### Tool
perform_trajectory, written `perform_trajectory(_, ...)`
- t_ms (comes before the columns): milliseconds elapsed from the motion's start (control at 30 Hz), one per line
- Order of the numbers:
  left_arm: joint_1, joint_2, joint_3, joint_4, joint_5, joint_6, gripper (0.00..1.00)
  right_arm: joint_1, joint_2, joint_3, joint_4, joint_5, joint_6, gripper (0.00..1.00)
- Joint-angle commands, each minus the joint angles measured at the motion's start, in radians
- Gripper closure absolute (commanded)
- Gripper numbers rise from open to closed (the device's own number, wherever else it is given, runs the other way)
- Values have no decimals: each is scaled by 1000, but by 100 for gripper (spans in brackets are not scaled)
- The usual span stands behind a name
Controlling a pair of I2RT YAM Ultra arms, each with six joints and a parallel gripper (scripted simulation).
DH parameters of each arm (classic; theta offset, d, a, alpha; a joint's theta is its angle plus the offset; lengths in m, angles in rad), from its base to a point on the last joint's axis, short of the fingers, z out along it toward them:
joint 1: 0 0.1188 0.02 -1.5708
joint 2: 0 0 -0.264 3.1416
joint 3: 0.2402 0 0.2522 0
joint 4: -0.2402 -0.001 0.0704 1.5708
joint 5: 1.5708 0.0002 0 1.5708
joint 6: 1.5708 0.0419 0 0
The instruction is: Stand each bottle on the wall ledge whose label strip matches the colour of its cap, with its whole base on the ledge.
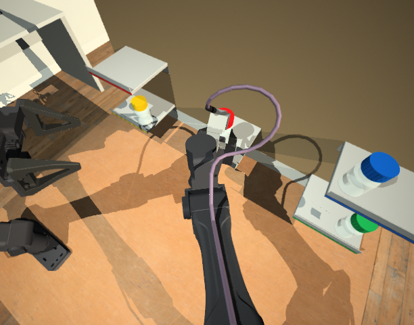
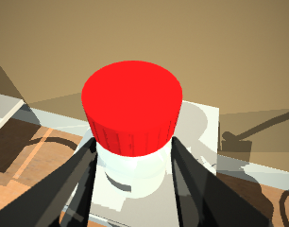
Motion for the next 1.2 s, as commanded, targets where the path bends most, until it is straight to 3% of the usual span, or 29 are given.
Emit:
perform_trajectory(0, 12, -25, 0, -15, -3, -7, 0, 6, -26, -1, 94, 14, -10, 51)
perform_trajectory(900, 12, -25, 0, -15, -3, -7, 0, 8, -8, -15, 119, 14, -12, 51)
perform_trajectory(1167, 12, -25, 0, -15, -3, -7, 0, 12, 15, -73, 162, 18, -15, 51)
